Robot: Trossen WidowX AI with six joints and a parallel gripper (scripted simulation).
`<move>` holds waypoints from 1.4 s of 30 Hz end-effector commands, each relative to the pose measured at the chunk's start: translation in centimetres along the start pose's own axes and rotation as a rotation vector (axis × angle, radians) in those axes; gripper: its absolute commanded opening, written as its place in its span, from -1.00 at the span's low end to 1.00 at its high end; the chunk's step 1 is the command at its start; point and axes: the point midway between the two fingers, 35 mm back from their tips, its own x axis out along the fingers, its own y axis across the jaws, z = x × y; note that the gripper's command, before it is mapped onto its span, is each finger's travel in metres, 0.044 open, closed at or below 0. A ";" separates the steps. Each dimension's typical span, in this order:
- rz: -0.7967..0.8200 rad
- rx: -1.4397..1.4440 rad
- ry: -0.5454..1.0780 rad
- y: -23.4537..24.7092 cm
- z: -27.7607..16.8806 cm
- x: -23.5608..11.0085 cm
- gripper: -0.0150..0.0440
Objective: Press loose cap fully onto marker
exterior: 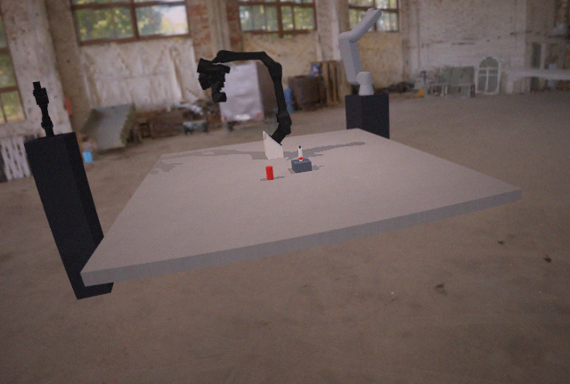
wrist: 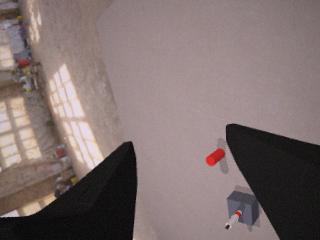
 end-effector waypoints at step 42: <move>-0.844 -0.370 0.287 -5.6 -24.5 29.7 0.31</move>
